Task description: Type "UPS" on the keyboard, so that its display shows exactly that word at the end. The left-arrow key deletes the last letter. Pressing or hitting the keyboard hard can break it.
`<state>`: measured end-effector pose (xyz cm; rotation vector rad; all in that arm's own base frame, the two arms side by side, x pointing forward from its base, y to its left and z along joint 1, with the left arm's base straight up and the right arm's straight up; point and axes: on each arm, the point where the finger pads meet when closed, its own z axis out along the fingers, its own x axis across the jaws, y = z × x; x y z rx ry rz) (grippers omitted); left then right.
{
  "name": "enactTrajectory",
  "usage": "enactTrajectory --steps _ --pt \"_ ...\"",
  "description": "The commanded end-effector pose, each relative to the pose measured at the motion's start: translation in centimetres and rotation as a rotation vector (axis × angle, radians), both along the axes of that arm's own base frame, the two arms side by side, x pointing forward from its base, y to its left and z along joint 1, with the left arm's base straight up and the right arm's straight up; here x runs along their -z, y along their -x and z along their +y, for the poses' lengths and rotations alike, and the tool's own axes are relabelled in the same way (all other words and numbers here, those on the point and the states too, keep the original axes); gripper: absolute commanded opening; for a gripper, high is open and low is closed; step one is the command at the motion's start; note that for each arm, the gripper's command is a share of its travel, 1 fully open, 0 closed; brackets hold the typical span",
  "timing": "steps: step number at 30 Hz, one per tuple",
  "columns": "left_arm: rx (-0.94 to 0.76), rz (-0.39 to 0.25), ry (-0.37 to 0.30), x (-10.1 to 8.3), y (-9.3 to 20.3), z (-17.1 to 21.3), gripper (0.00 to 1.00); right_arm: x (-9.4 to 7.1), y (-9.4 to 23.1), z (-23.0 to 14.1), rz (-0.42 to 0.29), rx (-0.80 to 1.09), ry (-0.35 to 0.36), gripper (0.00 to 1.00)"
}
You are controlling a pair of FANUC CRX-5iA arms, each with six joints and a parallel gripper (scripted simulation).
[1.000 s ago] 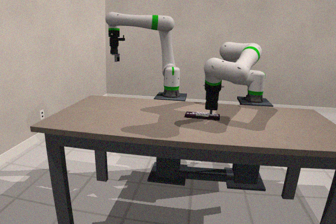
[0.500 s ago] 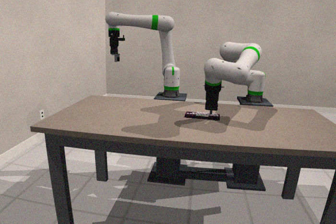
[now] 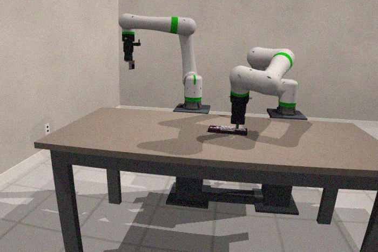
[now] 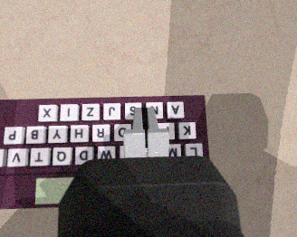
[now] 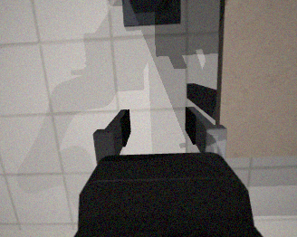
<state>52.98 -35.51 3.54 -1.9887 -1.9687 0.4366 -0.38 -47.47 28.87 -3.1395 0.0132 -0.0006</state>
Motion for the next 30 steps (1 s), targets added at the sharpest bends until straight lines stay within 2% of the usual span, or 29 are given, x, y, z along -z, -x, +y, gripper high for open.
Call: enactTrajectory --steps 1,8,16,26,30 --pt "0.0 -0.002 0.001 -0.2 0.0 0.0 0.0 -0.1 0.0 0.0 0.0 0.0 0.002 1.0" --pt "0.0 -0.002 0.001 -1.1 0.0 0.0 0.0 -0.1 0.0 0.0 0.0 0.0 0.002 1.0" --pt "0.0 -0.002 0.001 -1.2 0.0 -0.7 0.0 -0.1 0.0 0.0 0.0 0.0 0.002 1.0" --pt "0.0 -0.002 0.002 -1.2 0.1 -8.6 0.0 -0.1 0.0 0.0 0.0 0.0 0.002 1.0" --pt "0.0 -0.002 0.002 -1.2 0.1 -10.5 0.0 -0.1 0.0 0.0 0.0 0.0 0.002 1.0"
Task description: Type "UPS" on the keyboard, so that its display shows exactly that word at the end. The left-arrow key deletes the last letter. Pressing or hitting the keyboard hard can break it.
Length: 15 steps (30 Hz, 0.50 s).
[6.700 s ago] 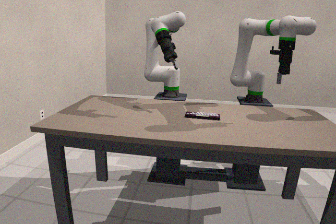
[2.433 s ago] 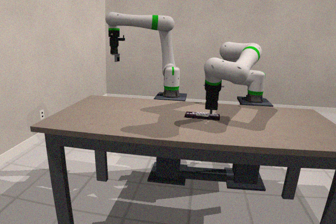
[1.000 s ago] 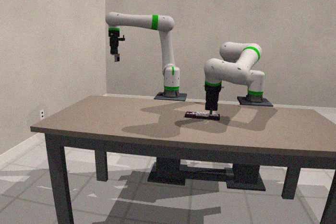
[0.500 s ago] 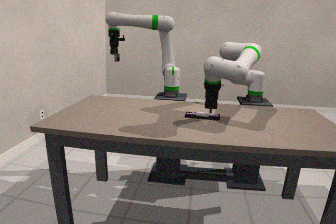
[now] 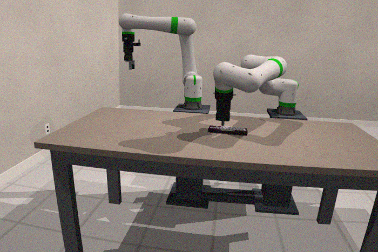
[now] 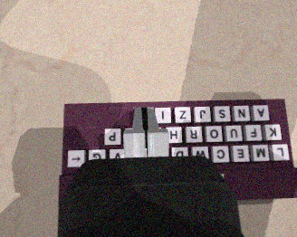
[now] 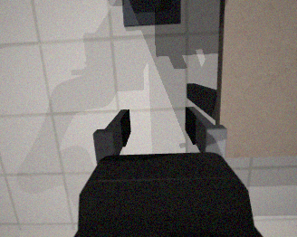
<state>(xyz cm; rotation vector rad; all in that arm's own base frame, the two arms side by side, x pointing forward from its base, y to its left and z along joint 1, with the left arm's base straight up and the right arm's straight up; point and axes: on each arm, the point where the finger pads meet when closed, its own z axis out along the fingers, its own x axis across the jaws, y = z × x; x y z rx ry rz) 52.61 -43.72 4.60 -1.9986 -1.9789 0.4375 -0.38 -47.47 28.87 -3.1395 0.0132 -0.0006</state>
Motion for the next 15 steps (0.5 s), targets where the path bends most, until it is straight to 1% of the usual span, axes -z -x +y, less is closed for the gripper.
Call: enactTrajectory --steps 1,15 --pt "0.002 0.009 -0.008 -0.14 -0.3 -2.51 0.0 -0.1 0.02 -0.03 0.0 0.0 0.002 1.0" --pt "0.002 0.009 -0.008 0.05 -0.29 -2.94 0.0 -0.1 0.02 -0.03 0.0 0.0 0.002 1.0"
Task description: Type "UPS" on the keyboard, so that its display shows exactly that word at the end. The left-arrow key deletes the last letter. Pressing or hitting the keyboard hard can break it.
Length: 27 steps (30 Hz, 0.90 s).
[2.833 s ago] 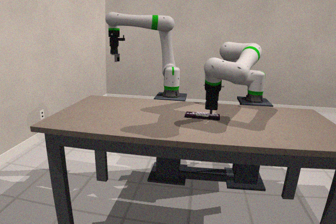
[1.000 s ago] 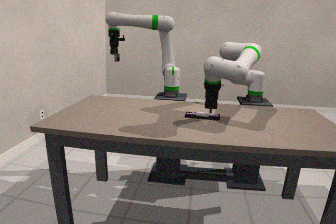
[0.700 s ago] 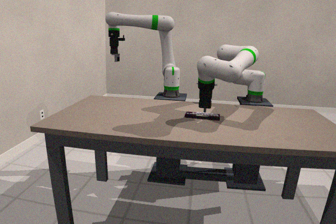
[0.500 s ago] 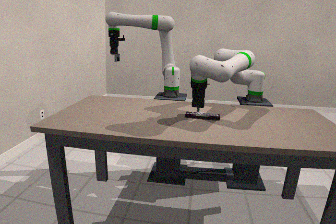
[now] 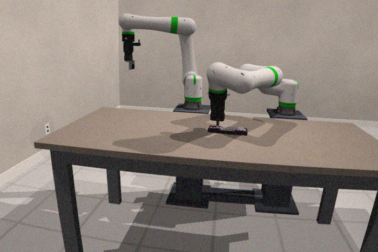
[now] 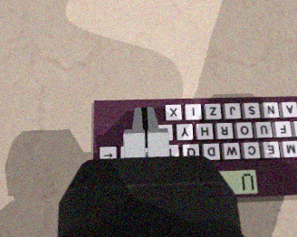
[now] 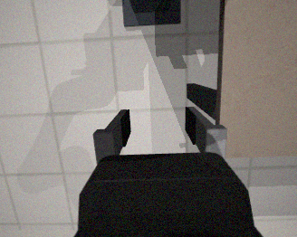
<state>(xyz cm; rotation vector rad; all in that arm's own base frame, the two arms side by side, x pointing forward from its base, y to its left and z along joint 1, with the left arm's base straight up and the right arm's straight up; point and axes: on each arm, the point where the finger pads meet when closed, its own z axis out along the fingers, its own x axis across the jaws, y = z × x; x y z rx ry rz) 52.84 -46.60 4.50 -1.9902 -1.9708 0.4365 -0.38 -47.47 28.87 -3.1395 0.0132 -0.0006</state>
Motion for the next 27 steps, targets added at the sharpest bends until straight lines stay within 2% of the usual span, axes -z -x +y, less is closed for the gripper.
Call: enactTrajectory --steps 1,27 --pt "0.001 0.0 0.0 0.02 -0.06 -0.07 0.0 -0.1 0.02 -0.03 0.0 0.0 0.002 1.0" --pt "0.001 0.0 0.0 0.55 -0.06 -0.07 0.0 -0.1 0.02 -0.03 0.0 0.0 0.002 1.0"
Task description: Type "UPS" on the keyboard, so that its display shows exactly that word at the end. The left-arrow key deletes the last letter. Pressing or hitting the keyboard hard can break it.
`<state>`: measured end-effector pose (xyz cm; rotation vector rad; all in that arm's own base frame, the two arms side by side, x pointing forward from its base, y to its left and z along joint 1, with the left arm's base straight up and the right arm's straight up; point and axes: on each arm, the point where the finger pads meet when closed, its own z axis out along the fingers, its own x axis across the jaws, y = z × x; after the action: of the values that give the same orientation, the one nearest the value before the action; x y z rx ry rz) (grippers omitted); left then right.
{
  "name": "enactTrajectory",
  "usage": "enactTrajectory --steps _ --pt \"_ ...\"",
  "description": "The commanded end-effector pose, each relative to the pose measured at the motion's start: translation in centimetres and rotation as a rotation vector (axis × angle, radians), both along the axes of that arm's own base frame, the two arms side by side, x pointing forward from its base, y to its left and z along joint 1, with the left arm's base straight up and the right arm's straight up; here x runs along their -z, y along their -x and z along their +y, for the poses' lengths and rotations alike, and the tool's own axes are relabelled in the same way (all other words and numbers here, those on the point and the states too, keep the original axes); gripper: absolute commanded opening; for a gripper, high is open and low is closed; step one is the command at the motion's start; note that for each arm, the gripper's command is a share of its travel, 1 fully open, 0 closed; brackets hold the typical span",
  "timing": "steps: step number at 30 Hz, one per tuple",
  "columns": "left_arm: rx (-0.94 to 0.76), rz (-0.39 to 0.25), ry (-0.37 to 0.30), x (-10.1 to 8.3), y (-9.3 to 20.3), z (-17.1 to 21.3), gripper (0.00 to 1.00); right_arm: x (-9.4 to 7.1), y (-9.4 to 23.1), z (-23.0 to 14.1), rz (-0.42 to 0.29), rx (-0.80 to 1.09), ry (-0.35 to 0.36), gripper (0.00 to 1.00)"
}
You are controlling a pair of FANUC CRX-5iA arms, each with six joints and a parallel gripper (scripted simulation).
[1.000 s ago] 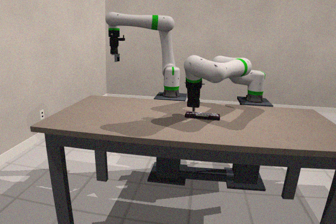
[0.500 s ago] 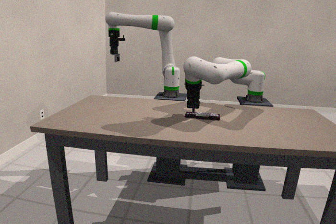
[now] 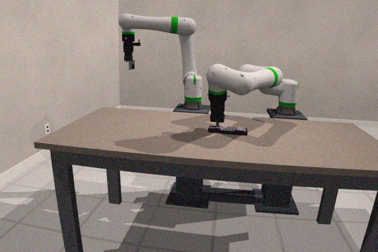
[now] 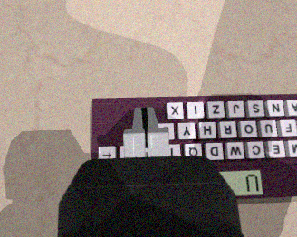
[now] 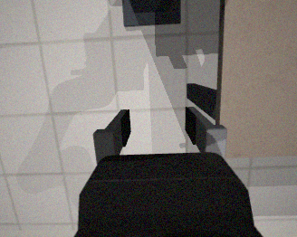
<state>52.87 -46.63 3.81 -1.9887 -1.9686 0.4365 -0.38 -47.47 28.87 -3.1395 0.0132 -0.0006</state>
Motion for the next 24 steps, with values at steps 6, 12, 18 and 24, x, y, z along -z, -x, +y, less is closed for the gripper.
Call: enactTrajectory --steps 6,12,18,24 --pt "0.0 -0.002 0.002 -0.06 -0.03 -0.04 0.0 -0.1 0.02 -0.03 0.0 0.0 0.002 1.0" --pt "0.0 -0.002 0.002 -0.01 -0.03 -0.04 0.0 -0.1 0.02 -0.03 0.0 0.0 0.002 1.0" --pt "0.0 -0.002 0.002 0.06 -0.03 -0.04 0.0 -0.1 0.02 -0.03 0.0 0.0 0.002 1.0" --pt "0.0 -0.002 0.002 0.14 -0.03 -0.04 0.0 -0.1 0.02 -0.03 0.0 0.0 0.002 1.0"
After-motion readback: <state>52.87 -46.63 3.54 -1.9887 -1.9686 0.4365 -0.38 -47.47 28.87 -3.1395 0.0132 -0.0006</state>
